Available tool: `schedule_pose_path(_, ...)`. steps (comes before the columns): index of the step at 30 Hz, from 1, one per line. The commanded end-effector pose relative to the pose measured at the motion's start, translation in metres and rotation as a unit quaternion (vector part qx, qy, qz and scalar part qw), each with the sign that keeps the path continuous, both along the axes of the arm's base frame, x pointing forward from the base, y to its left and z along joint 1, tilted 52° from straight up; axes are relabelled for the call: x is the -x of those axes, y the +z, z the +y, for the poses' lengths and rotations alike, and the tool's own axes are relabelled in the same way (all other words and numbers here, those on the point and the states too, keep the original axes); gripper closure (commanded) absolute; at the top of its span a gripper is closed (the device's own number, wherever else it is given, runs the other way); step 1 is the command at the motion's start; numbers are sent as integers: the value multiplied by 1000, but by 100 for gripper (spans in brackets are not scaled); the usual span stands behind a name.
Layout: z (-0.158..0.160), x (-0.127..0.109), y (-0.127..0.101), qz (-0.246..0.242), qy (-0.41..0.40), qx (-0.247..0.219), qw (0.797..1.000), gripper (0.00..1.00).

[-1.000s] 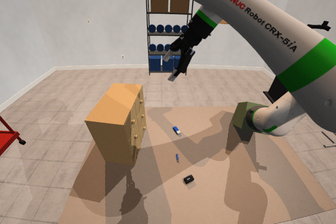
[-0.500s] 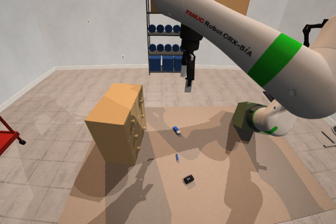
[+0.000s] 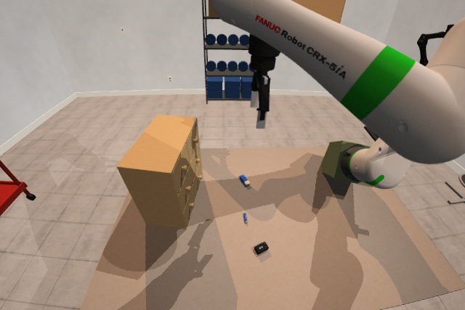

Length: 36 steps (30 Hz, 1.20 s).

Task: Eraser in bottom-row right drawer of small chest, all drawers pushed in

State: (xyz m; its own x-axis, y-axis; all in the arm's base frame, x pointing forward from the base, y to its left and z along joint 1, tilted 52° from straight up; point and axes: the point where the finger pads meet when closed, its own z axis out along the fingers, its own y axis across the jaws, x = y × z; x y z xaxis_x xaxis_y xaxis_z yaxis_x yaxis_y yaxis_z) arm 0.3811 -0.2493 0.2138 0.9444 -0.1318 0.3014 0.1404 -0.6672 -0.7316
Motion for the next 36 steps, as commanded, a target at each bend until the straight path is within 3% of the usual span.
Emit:
schedule_pose_path(1,0,0,0,-6,5,2,1000,0)
schedule_pose_path(9,1,-1,-1,-36,30,15,999,0)
schedule_pose_path(19,7,-5,-7,-162,134,65,976,0)
schedule_pose_path(21,7,-5,-7,-162,134,65,976,0)
schedule_pose_path(30,17,-12,-15,-318,264,128,902,0)
schedule_pose_path(36,26,-17,-22,-399,335,161,838,0)
